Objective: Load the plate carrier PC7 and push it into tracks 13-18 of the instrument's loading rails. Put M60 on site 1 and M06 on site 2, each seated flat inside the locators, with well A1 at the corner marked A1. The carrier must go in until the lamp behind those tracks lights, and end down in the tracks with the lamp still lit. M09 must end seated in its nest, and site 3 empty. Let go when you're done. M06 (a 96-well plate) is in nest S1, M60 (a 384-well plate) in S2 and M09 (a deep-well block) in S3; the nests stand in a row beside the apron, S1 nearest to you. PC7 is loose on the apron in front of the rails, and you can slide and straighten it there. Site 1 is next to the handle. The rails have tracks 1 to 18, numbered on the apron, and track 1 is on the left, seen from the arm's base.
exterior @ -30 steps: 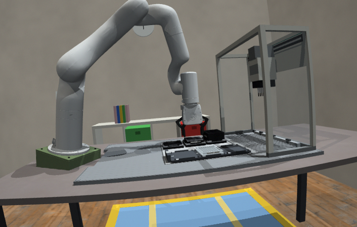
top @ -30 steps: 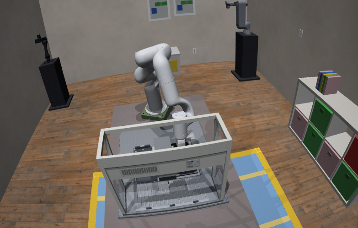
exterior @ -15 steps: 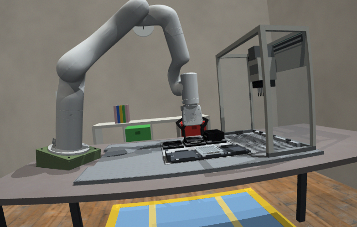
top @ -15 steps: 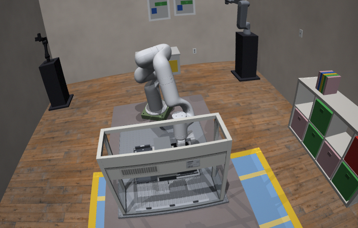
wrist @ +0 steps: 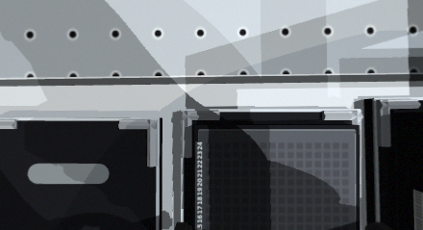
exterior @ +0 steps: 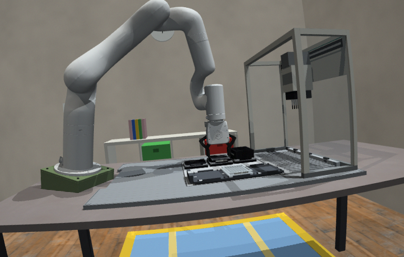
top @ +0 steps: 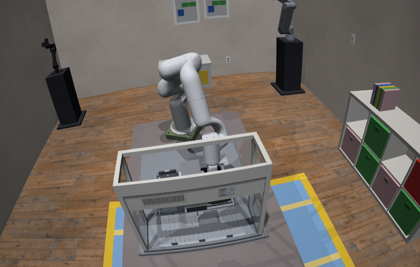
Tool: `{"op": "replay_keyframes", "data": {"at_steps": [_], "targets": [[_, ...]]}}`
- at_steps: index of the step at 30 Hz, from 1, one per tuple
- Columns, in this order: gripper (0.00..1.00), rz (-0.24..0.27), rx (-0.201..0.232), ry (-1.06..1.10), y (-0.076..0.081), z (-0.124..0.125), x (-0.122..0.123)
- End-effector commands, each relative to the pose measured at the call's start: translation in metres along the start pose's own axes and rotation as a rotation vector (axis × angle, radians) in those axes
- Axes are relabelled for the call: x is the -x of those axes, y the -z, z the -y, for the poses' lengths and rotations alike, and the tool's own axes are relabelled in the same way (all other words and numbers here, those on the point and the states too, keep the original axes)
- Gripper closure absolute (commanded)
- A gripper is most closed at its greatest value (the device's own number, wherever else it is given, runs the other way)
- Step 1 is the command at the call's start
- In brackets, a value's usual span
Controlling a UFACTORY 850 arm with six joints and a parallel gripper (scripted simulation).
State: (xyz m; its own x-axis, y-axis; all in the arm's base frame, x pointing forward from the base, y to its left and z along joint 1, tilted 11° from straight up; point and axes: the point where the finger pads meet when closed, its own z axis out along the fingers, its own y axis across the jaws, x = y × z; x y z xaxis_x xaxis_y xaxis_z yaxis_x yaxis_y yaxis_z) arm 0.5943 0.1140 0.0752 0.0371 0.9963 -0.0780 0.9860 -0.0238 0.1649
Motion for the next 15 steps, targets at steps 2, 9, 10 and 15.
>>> {"op": "replay_keyframes", "data": {"at_steps": [2, 9, 10, 15], "targets": [[0.00, 0.000, 0.002, 0.000, -0.0031, -0.0009, -0.0002], [0.00, 0.000, 0.002, 0.000, -0.0064, -0.0009, -0.0002], [0.00, 0.000, 0.002, 0.000, -0.0064, -0.0009, -0.0002], [0.00, 0.000, 0.002, 0.000, -0.0064, -0.0009, -0.0002]]}}
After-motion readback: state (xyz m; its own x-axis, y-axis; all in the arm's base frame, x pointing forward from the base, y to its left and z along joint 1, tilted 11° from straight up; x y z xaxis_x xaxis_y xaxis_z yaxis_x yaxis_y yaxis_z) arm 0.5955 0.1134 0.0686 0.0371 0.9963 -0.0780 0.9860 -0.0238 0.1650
